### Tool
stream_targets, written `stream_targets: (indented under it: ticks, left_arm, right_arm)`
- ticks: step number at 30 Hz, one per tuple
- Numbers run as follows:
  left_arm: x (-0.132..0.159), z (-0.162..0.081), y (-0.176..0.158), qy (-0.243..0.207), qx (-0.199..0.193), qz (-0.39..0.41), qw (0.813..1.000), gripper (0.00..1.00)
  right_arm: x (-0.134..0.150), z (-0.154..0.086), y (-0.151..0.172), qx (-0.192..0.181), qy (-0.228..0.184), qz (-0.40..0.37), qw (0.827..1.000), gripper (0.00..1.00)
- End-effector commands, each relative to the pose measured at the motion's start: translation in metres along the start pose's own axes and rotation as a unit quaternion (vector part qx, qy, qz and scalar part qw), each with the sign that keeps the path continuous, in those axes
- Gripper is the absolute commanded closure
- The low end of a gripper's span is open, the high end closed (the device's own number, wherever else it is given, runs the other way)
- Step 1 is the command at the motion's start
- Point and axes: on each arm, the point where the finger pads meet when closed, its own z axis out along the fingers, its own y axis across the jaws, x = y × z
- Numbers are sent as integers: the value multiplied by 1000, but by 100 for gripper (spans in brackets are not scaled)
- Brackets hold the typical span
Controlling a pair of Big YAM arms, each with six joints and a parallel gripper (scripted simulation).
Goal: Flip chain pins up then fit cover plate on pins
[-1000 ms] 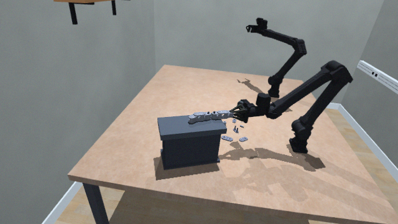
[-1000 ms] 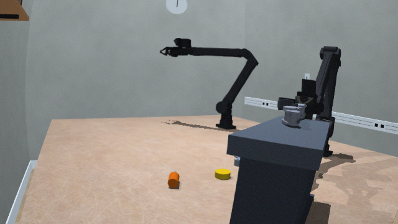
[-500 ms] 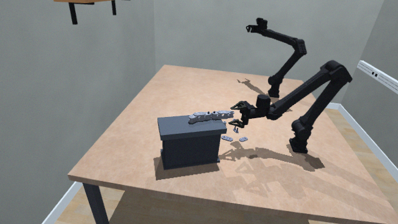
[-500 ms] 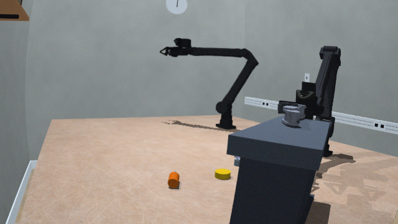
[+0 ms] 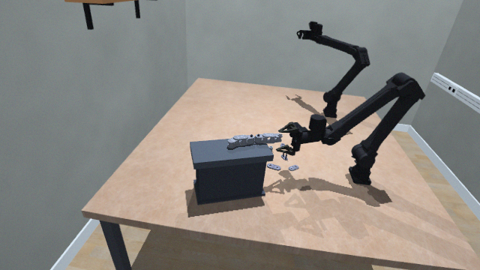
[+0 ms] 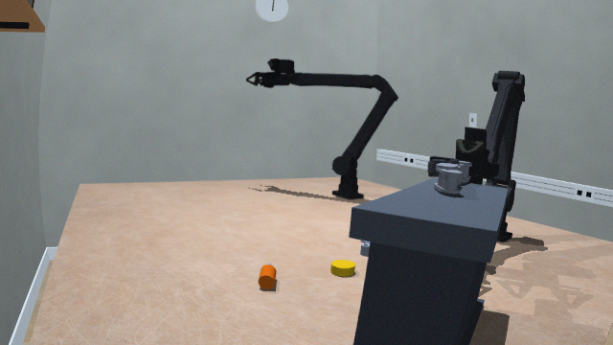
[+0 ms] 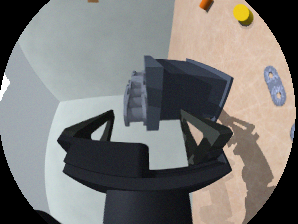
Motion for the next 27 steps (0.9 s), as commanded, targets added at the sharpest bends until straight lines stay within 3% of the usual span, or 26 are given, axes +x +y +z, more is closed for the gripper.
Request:
stream_targets:
  ticks: [1, 8, 11, 13, 27]
  left_arm:
    - [-3, -12, 1, -5, 2, -4, 1000, 0]
    - [-3, -32, 1, -5, 2, -4, 1000, 0]
    - [-4, -23, 9, -3, -5, -3, 1000, 0]
    - [-3, -38, -1, -5, 4, -3, 1000, 0]
    - [-2, -68, -1, -5, 3, -4, 1000, 0]
  right_arm:
    - [-44, 2, 4, -3, -32, 0, 999, 0]
    - [-44, 2, 4, -3, -32, 0, 999, 0]
    - [-44, 2, 4, -3, -32, 0, 999, 0]
    - [-44, 2, 4, -3, -32, 0, 999, 0]
    - [-44, 2, 4, -3, -32, 0, 999, 0]
